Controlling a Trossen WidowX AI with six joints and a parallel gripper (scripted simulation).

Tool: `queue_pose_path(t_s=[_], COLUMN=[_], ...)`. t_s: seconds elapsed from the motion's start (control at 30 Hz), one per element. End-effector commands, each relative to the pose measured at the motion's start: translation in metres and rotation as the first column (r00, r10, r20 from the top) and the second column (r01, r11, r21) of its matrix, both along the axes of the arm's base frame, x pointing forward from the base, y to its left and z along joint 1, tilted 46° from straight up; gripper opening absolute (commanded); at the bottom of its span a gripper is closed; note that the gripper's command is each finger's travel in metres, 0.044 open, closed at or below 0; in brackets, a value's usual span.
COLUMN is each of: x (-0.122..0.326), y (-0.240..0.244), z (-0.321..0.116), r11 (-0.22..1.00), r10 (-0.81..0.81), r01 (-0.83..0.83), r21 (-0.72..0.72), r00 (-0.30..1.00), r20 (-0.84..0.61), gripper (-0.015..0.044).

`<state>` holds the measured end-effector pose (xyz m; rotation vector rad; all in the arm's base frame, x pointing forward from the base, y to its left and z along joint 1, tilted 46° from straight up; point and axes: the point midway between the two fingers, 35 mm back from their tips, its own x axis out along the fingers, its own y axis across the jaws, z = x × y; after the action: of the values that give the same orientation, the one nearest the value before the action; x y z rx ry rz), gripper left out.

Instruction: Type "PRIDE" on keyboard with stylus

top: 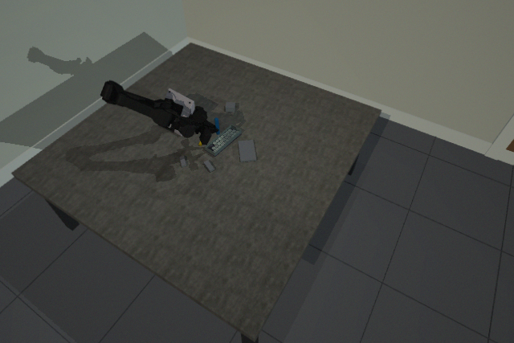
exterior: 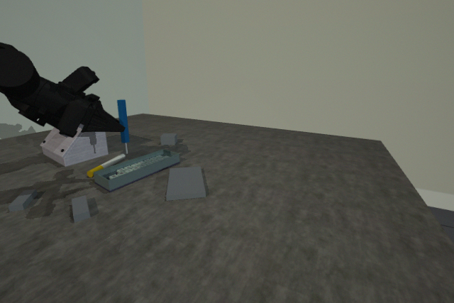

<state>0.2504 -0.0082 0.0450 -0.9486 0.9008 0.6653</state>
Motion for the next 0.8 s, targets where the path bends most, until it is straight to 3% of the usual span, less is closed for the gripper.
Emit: queue_pose_path(t_s=[0.0,0.4,0.5,0.77], x=[-0.002,-0.004,-0.003,-0.003], y=[-0.003,-0.017,-0.018,-0.02], z=[-0.005,-0.019,-0.02,-0.024], r11=[1.0,1.0,1.0,1.0], r10=[0.005,0.005,0.005,0.005], r01=[-0.005,-0.005,-0.005,-0.005], r21=[0.005,0.004,0.004,0.003], r00=[1.0,1.0,1.0,1.0], r20=[-0.006,-0.005,-0.006,-0.007], gripper=[0.0,0.0,0.0079,0.0081])
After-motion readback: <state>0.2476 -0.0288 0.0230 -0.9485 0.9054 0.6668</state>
